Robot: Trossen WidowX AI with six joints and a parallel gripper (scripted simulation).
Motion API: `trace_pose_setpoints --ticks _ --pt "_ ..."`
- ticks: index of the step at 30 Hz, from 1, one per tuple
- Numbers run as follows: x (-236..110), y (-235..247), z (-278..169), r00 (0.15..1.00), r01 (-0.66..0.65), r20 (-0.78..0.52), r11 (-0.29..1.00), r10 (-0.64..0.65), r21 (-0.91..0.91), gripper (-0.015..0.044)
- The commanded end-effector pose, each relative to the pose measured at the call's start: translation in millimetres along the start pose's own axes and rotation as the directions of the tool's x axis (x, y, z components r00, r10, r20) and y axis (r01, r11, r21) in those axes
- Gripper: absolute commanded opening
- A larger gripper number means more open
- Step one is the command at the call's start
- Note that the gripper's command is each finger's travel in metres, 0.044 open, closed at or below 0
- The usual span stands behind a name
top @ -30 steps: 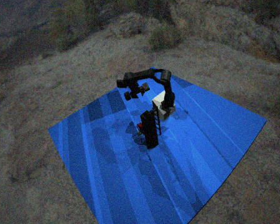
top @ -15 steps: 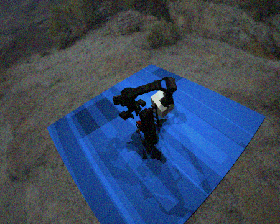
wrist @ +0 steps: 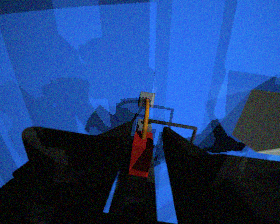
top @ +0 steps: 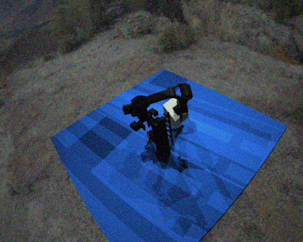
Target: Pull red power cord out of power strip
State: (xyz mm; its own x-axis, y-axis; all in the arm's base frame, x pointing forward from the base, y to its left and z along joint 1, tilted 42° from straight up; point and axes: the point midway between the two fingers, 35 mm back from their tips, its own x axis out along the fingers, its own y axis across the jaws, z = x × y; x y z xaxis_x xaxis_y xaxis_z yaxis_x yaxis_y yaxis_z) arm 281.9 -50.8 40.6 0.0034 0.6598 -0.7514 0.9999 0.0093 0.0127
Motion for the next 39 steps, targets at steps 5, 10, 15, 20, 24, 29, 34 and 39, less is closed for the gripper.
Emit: trace_pose_setpoints --ticks 5,10,15,20,24,29,34,39 --pt "0.1 1.2 -14.3 1.0 -0.002 -0.005 1.0 0.002 0.004 0.016" --pt "0.1 1.6 -22.6 1.0 -0.002 -0.005 1.0 0.002 0.004 0.016" --pt "0.1 1.7 -30.8 1.0 -0.002 -0.006 1.0 0.002 0.004 0.016" --pt "0.2 1.6 -36.6 1.0 -0.002 -0.007 1.0 0.002 0.004 0.016" --pt "1.6 1.7 -36.6 1.0 -0.002 -0.007 1.0 0.002 0.004 0.016" --pt "8.1 1.7 -36.6 1.0 -0.002 -0.007 1.0 0.002 0.004 0.016" --pt "12.2 1.7 -36.7 1.0 -0.002 -0.007 1.0 0.002 0.004 0.016" --pt "9.8 1.8 -36.4 1.0 0.0 -0.003 1.0 0.0 -0.002 0.0055"
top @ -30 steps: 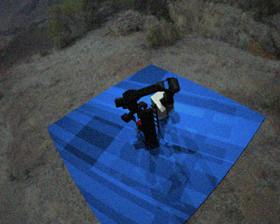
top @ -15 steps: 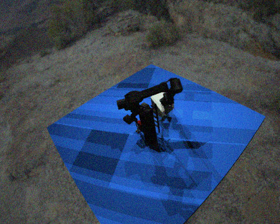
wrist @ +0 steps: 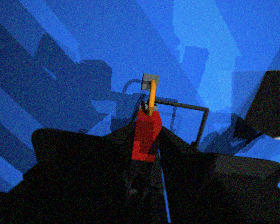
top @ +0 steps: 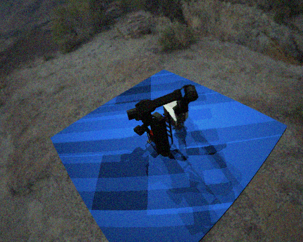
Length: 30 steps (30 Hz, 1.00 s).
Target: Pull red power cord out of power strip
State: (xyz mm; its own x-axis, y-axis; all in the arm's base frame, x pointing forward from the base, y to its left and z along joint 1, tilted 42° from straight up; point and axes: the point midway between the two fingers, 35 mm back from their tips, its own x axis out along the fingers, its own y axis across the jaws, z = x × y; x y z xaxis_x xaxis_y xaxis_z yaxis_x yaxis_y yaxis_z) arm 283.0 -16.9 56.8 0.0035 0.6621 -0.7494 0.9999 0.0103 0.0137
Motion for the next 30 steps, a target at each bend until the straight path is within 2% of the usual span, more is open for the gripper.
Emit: trace_pose_setpoints --ticks 1,9,30 --pt "-0.3 0.2 -0.2 1.0 0.0 0.0 1.0 0.0 -0.001 0.0048" --pt "-0.3 0.2 0.1 1.0 0.0 0.0 1.0 0.0 -0.001 0.0" --pt "-2.0 2.2 31.6 1.0 -0.001 0.003 1.0 0.001 0.002 0.0"
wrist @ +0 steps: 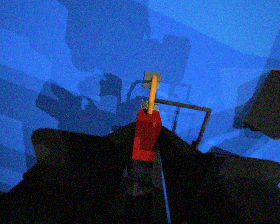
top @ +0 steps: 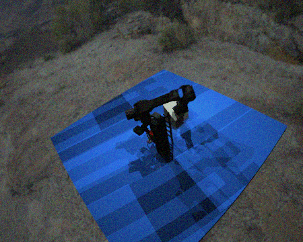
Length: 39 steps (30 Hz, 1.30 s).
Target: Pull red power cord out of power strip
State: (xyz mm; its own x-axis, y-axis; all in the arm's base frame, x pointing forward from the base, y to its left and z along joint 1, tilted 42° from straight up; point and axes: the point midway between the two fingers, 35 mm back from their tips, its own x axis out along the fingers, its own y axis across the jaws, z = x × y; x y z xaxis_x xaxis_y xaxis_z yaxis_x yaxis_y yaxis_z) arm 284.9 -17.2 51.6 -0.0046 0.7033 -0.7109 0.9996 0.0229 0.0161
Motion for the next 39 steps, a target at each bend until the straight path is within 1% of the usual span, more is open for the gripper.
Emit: trace_pose_setpoints --ticks 1,10,14,23,27,31,39 --pt "-7.5 0.0 29.1 0.998 -0.009 0.06 1.0 0.008 0.013 0.0" --pt "-10.7 -1.3 43.4 0.998 -0.009 0.06 1.0 0.008 0.014 0.0" --pt "-5.8 -1.8 33.4 0.998 -0.01 0.055 1.0 0.009 0.016 0.0105" --pt "-5.8 -1.8 33.4 0.998 -0.01 0.055 1.0 0.009 0.016 0.0341" --pt "-12.4 -0.7 56.4 0.998 -0.01 0.058 1.0 0.009 0.016 0.044" --pt "-21.2 -2.8 91.1 0.998 -0.01 0.059 1.0 0.009 0.015 0.044" --pt "-21.6 -3.0 93.0 0.998 -0.01 0.059 1.0 0.009 0.015 0.044"
